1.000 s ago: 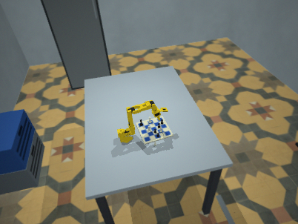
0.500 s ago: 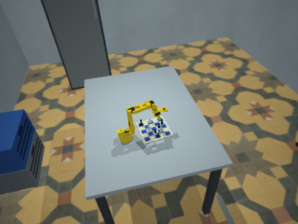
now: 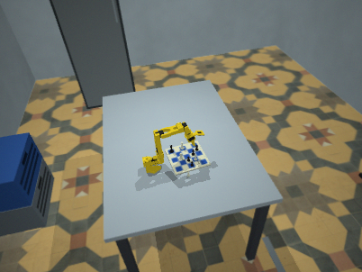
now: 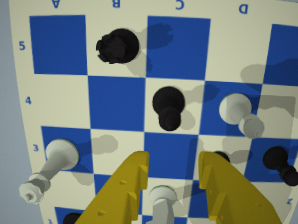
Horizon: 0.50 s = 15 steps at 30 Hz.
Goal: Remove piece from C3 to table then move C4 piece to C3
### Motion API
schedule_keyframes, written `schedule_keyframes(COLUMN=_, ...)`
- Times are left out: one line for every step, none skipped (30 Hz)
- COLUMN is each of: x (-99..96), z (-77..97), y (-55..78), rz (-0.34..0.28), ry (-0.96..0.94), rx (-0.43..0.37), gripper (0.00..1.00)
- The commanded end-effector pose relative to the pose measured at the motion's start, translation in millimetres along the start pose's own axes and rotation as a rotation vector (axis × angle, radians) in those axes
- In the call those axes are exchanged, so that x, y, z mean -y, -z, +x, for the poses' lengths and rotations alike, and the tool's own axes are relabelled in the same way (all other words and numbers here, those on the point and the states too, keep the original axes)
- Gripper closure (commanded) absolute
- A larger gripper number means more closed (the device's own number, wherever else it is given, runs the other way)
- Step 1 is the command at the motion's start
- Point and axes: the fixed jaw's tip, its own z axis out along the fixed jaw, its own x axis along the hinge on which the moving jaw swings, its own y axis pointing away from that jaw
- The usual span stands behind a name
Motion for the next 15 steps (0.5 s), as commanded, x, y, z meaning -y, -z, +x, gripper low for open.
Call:
schedule_keyframes(x=-2.6, z=2.6, y=-2.2, rz=-0.004, ry=0.017, rx=-0.009, gripper=0.9)
schedule_keyframes(x=-2.6, z=2.6, y=-2.4, rz=-0.004, ry=0.017, rx=-0.009, gripper=0.9)
schedule_keyframes(x=-2.6, z=2.7, y=-2.6, rz=-0.004, ry=0.017, rx=-0.009, gripper=0.9)
schedule_keyframes(x=-2.6, z=2.8, y=-3.0, rz=-0.004, ry=0.017, rx=-0.009, gripper=0.9)
schedule_keyframes(x=-2.6, z=2.9, y=-3.5, rz=-0.004, ry=0.017, rx=-0.009, gripper=0.9)
schedule_keyframes(x=-2.6, z=3.1, y=-4.2, rz=-0.004, ry=0.017, rx=-0.009, gripper=0.9)
schedule_keyframes(x=-2.6, z=3.1, y=-4.2, rz=-0.004, ry=0.017, rx=-0.009, gripper=0.9)
schedule_keyframes(x=-2.6, z=3.1, y=-4.2, rz=-0.004, ry=0.017, rx=-0.009, gripper=0.9)
schedule_keyframes(x=-2.6, z=3.3, y=-5.0, rz=-0.004, ry=0.017, rx=-0.009, gripper=0.9)
schedule_keyframes(x=-2.6, z=3.5, y=-5.9, rz=-0.004, ry=0.017, rx=-0.009, gripper=0.9)
schedule_keyframes(x=-2.6, z=3.8, y=-7.0, rz=-0.004, ry=0.017, rx=-0.009, gripper=0.9)
schedule_keyframes(x=-2.6, z=4.2, y=-8.2, rz=-0.004, ry=0.017, rx=-0.009, gripper=0.9)
schedule_keyframes(x=-2.6, z=4.6, y=-9.5, rz=-0.004, ry=0.017, rx=-0.009, gripper=0.9)
schedule_keyframes(x=-2.5, z=5.0, y=-11.0, rz=-0.004, ry=0.017, rx=-0.009, gripper=0.9)
schedule_keyframes(x=-2.5, z=5.5, y=-12.7, rz=-0.004, ry=0.017, rx=-0.009, gripper=0.9)
